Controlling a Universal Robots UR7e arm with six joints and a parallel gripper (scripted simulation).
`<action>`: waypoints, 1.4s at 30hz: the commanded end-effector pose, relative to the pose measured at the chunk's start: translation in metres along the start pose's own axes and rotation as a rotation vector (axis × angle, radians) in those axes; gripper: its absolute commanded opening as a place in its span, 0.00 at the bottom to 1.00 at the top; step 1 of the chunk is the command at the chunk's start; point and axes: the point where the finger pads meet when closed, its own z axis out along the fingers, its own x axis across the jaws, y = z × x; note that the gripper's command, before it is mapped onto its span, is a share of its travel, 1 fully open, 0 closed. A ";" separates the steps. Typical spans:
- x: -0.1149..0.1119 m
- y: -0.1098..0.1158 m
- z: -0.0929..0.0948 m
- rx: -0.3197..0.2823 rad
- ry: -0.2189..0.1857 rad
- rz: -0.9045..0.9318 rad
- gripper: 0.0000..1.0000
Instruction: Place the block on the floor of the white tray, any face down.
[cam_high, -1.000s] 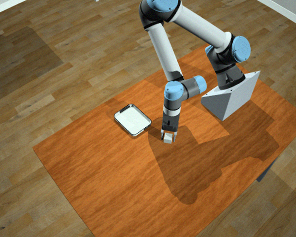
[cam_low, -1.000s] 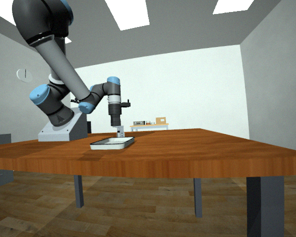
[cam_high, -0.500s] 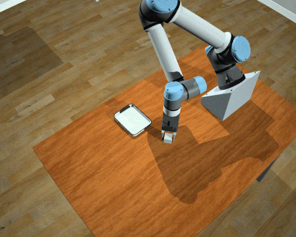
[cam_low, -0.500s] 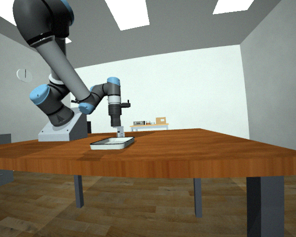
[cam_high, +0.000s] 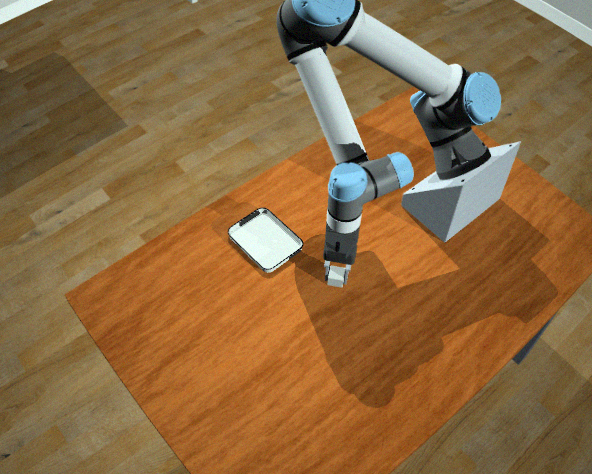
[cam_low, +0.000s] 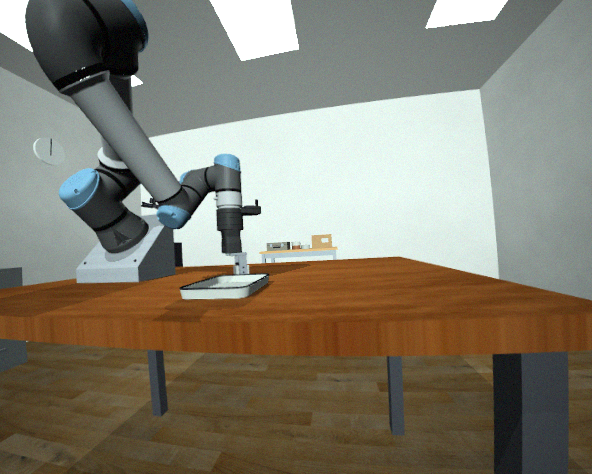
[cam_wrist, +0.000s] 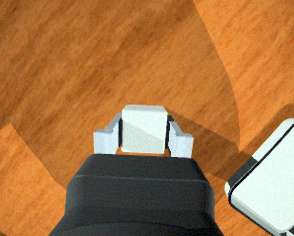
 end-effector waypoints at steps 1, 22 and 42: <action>0.000 0.000 0.000 0.001 0.001 0.000 0.00; 0.000 0.000 -0.002 0.001 0.001 0.000 0.00; 0.000 0.000 -0.046 0.001 0.001 0.000 0.00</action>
